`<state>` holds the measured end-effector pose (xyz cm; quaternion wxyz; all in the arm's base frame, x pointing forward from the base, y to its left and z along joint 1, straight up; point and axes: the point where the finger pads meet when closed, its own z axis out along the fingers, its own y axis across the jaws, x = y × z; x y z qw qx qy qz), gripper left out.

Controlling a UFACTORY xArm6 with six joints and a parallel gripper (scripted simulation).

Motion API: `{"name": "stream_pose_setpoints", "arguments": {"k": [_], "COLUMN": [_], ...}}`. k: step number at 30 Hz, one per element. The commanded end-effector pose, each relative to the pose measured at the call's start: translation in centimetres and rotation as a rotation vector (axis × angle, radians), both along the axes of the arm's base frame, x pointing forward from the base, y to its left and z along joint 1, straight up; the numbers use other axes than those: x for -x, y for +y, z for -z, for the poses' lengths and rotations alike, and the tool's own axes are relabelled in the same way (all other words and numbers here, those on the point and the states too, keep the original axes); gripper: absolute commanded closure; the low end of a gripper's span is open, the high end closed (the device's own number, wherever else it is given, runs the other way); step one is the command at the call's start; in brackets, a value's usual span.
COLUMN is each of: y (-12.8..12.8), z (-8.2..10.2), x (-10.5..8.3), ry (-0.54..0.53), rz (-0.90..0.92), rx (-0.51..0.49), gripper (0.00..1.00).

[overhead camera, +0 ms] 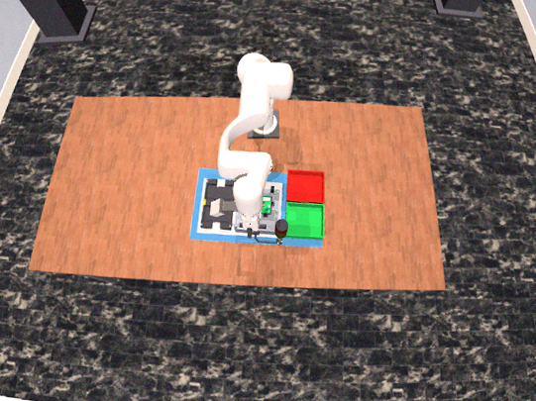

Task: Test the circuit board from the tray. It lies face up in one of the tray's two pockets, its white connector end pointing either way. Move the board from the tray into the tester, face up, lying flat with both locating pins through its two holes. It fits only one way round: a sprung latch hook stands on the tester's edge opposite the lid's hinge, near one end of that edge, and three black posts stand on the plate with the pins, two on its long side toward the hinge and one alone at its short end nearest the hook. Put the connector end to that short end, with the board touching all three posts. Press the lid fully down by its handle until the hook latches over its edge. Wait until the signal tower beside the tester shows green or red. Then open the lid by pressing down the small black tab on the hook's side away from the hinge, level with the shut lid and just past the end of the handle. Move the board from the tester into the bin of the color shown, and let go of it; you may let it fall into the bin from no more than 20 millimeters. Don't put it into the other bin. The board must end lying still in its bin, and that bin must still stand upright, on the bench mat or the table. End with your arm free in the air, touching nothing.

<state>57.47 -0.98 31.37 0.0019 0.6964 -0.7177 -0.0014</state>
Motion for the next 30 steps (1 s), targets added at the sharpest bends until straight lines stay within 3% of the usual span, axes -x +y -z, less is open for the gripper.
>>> {"name": "stream_pose_setpoints", "arguments": {"k": [1,30], "y": [0.0,0.0], "z": [0.2,1.6], "x": [-0.1,-0.1], "ry": [-0.005,-0.005], "rz": [0.0,0.0], "rx": [0.0,0.0], "gripper": [0.49,0.49]}}
